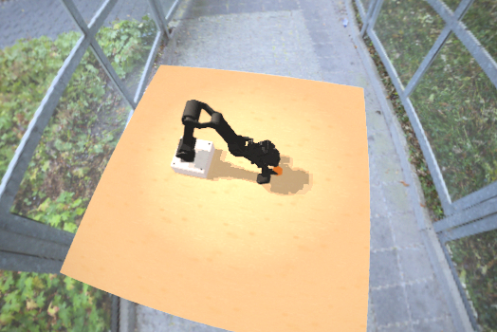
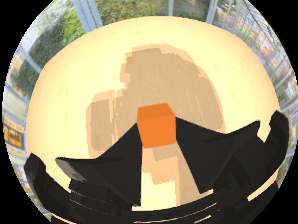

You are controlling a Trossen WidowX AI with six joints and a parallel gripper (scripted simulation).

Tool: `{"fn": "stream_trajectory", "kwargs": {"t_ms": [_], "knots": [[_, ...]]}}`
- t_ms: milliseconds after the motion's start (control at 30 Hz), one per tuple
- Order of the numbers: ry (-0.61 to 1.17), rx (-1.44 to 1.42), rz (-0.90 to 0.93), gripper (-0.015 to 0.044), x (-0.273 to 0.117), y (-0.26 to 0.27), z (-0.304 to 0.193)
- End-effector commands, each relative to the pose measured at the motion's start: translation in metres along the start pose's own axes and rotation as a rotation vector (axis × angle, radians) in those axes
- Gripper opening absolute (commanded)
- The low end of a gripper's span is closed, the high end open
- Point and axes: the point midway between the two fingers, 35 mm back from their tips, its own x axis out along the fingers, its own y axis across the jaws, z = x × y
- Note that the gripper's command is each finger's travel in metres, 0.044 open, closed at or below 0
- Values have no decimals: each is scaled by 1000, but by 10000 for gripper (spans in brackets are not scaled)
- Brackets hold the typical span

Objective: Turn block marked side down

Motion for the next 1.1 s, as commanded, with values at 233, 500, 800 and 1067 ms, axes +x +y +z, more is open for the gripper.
{"fn": "stream_trajectory", "kwargs": {"t_ms": [233,500,800,1067], "knots": [[-140,0,-6,0,5,-1,-12],[-260,6,-9,0,-1,-2,-16],[-331,9,-11,0,-9,-3,-15],[-331,9,-11,0,-9,-3,-15]]}}
